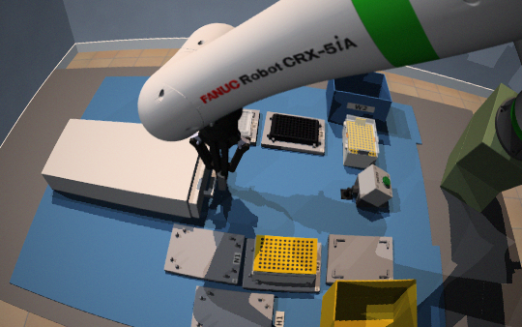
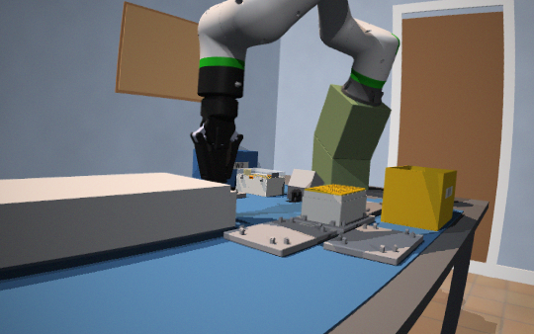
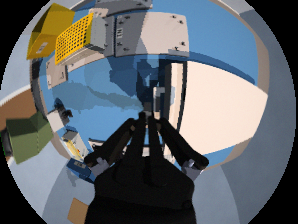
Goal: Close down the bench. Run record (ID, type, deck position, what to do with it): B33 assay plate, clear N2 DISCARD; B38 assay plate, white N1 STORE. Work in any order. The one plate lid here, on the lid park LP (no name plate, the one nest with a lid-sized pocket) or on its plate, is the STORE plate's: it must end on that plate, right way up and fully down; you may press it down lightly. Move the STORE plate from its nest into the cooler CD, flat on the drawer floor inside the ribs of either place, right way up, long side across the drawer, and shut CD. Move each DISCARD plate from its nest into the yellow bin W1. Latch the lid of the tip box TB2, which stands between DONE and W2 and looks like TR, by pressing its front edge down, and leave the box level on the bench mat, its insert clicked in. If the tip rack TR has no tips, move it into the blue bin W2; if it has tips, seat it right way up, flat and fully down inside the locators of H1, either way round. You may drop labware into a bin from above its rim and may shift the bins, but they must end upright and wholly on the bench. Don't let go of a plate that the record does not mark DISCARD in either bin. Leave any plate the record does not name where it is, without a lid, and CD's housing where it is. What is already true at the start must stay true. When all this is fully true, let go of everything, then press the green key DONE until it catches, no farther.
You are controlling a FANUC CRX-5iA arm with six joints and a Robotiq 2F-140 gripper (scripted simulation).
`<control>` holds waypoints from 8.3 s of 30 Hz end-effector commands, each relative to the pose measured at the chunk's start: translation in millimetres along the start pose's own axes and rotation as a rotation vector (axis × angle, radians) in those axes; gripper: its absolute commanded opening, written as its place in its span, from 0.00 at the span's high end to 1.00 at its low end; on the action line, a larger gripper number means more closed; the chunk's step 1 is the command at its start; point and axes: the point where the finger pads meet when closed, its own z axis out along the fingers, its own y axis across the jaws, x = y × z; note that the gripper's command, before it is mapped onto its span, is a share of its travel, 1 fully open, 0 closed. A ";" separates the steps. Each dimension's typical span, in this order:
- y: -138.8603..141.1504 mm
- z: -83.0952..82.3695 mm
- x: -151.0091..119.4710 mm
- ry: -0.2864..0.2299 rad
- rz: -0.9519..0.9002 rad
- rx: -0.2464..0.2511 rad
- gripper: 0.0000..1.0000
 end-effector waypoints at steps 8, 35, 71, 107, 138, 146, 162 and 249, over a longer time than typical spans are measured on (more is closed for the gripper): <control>2.0 -0.7 0.0 -0.001 -0.001 -0.004 1.00; -14.0 -0.6 0.0 -0.001 -0.001 -0.004 1.00; -56.7 -0.4 0.0 -0.001 -0.001 -0.004 1.00; -57.3 -28.4 0.0 -0.001 -0.001 -0.004 1.00; -57.5 -64.4 0.0 -0.001 -0.001 -0.004 1.00; -57.5 -75.1 0.0 -0.001 -0.001 -0.004 1.00; -57.6 -93.8 0.0 -0.001 -0.001 -0.004 1.00; 22.7 -127.4 -195.6 0.003 1.545 -0.004 0.34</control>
